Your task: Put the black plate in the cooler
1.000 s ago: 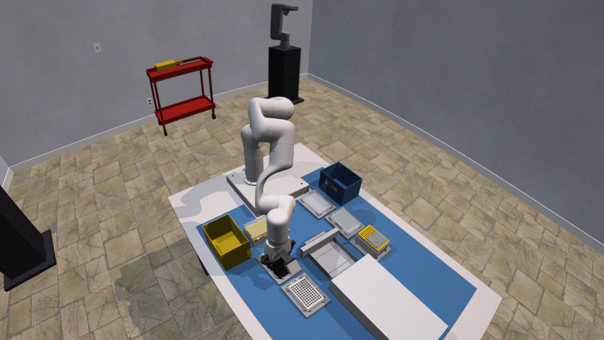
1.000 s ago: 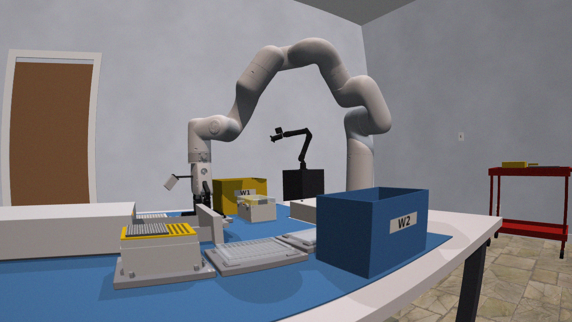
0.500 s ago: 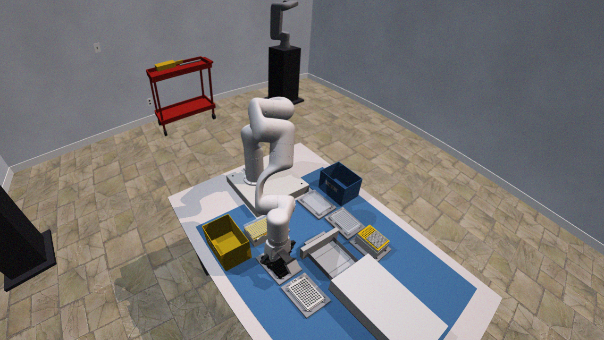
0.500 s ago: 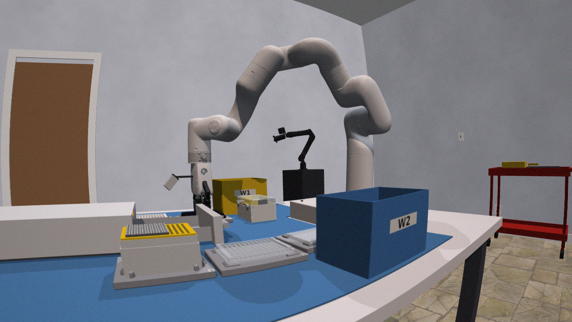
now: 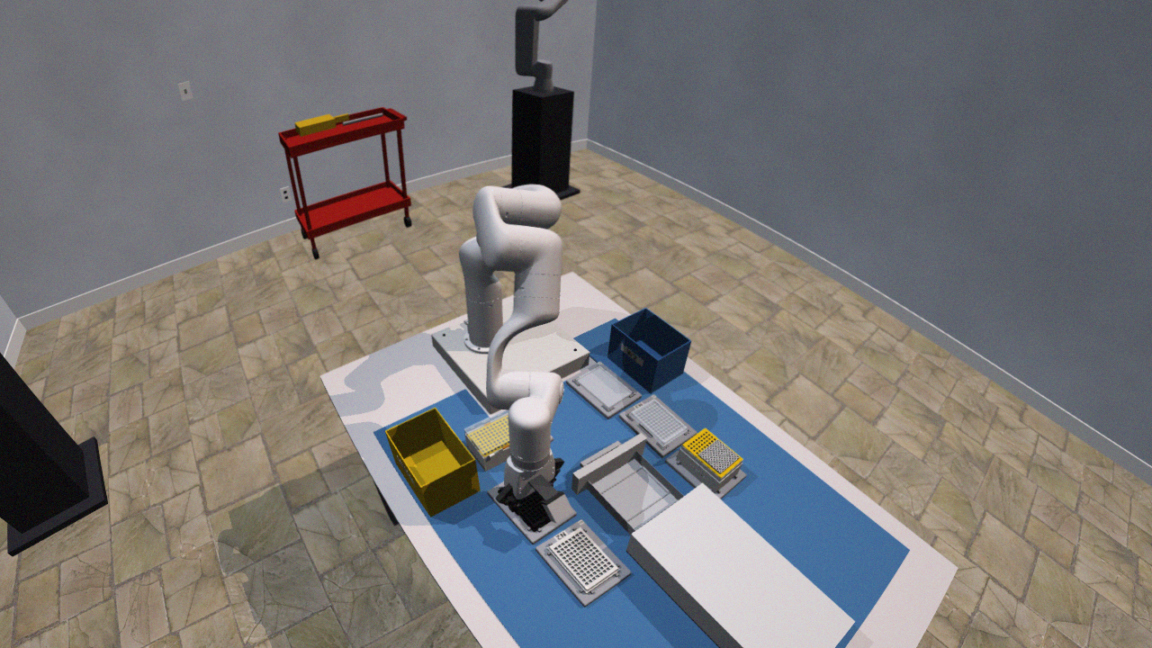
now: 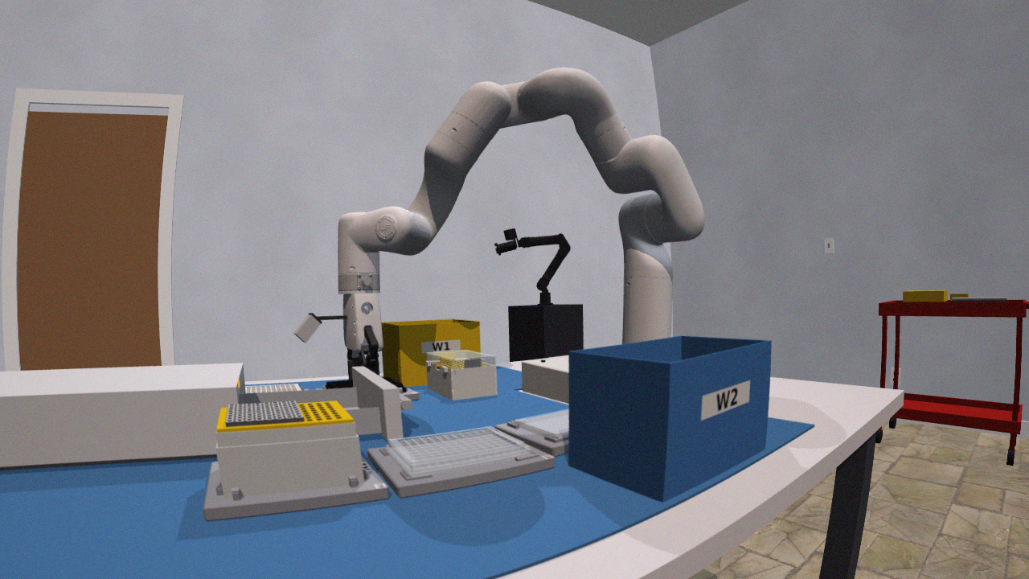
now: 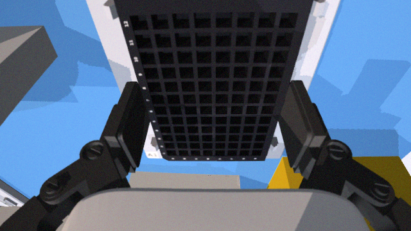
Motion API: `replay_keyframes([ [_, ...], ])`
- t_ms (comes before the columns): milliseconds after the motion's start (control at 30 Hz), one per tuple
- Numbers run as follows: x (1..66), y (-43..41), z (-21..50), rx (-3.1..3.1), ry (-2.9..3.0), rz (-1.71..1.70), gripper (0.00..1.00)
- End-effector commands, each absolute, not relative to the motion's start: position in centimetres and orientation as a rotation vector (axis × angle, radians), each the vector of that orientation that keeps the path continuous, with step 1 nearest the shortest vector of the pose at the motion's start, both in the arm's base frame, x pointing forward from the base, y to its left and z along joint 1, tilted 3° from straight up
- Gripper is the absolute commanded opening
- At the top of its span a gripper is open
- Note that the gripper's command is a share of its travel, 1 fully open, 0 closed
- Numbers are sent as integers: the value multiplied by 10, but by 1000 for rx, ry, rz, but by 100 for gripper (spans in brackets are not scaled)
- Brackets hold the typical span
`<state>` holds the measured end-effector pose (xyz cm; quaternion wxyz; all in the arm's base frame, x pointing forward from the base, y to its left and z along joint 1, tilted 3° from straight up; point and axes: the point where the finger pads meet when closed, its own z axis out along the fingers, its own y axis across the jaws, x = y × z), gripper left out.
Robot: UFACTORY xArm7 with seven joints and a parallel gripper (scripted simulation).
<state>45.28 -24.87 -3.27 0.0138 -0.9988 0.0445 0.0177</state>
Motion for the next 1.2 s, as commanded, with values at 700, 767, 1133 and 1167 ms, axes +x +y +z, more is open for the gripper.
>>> replay_keyframes([
  [700,455,-250,-25,-3112,139,48,0],
  [767,455,-250,-24,-3112,139,48,0],
  [1133,455,-250,-18,-3112,139,48,0],
  [1167,455,-250,-17,-3112,139,48,0],
])
